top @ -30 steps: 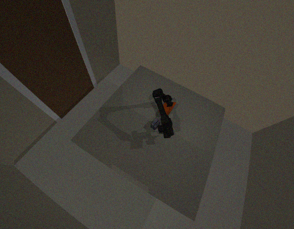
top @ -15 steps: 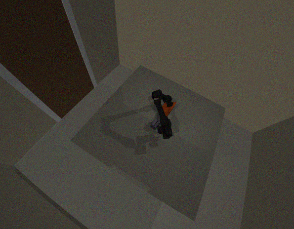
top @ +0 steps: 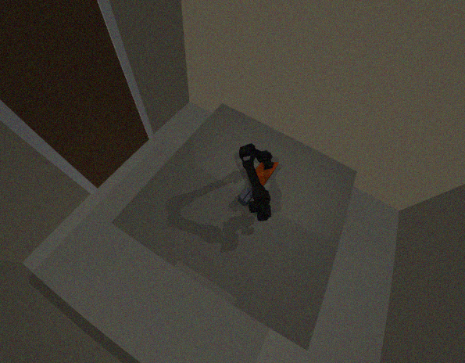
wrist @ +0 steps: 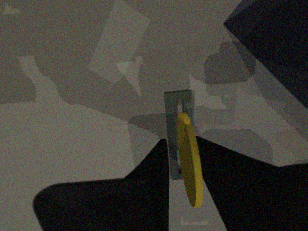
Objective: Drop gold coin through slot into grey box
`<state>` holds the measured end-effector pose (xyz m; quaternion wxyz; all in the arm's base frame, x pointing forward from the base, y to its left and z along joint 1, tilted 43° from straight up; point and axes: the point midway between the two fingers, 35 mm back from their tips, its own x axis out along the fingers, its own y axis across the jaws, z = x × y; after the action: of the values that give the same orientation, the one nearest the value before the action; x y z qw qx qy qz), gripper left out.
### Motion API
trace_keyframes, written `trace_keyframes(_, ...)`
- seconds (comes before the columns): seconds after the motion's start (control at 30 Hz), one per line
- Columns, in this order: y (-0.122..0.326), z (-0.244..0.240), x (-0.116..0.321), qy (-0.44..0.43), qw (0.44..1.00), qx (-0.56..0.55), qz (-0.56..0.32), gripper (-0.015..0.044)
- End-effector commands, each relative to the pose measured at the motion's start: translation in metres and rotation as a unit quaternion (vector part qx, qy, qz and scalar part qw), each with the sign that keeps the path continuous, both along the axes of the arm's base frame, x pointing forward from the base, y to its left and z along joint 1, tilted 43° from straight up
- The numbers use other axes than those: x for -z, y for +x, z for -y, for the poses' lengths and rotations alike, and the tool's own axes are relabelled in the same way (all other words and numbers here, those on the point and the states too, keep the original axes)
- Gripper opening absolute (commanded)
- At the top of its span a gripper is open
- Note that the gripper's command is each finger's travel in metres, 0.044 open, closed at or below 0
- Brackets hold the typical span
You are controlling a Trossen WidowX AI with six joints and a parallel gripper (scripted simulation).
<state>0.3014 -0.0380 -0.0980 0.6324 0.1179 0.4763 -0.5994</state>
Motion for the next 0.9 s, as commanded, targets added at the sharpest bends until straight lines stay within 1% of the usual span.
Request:
trace_keyframes(0.0, -0.003, 0.002, 0.001, -0.003, 1.0, -0.003, -0.006, 0.0023)
trace_keyframes(0.13, -0.003, 0.002, 0.001, -0.003, 1.0, -0.003, -0.006, 0.0)
trace_keyframes(0.43, -0.002, 0.001, 0.0, -0.003, 1.0, -0.003, -0.006, 0.0)
trace_keyframes(0.87, 0.007, -0.021, -0.021, -0.001, 1.0, -0.004, -0.005, 0.0)
